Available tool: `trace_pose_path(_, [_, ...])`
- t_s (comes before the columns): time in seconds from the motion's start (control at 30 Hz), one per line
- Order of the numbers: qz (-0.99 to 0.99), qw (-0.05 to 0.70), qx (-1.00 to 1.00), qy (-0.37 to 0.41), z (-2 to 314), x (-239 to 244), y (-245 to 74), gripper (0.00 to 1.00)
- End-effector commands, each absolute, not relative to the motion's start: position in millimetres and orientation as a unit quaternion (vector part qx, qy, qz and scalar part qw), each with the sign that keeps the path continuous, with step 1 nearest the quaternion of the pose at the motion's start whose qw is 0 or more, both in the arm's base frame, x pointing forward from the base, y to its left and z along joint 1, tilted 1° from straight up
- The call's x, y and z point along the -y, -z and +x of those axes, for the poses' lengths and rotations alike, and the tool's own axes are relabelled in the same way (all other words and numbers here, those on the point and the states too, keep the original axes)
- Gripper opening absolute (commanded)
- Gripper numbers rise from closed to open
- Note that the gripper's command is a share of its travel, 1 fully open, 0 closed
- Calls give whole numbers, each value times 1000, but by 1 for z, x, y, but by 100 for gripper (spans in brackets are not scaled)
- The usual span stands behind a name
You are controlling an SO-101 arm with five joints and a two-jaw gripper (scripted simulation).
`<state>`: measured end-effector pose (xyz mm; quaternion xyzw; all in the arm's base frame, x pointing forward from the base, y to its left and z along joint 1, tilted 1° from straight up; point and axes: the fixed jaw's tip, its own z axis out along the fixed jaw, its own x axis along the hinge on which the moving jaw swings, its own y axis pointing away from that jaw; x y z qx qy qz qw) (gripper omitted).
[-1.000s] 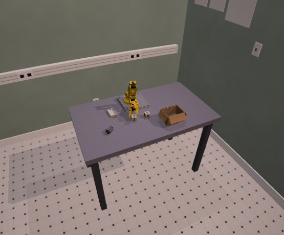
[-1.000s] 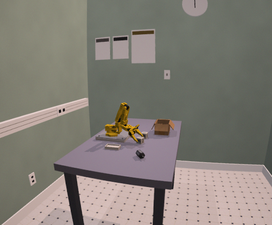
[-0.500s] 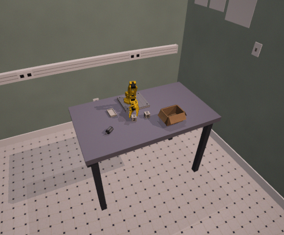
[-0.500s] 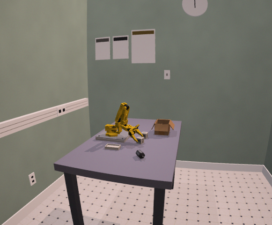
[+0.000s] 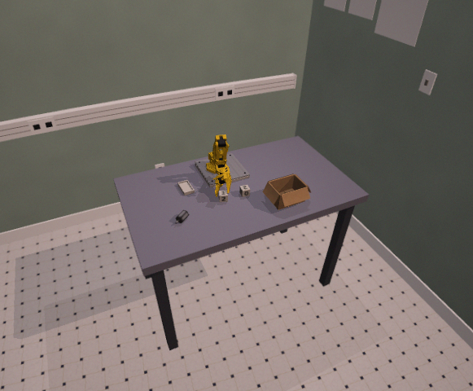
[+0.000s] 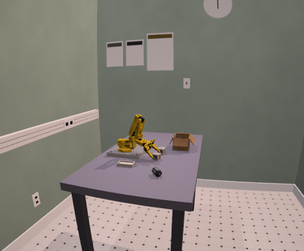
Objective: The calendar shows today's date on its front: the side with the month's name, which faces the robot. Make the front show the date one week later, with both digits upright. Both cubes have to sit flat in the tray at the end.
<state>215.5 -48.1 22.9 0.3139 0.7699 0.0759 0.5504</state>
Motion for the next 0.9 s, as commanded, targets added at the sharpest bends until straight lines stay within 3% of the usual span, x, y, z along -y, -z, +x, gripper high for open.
trace_pose_path(0.0, [371, 568, -719, -146, 216, 47, -40, 35])
trace_pose_path(0.3, [389, 599, -674, -188, 218, 48, -60, 35])
trace_pose_path(0.87, [382, 605, -673, -187, 218, 48, -63, 35])
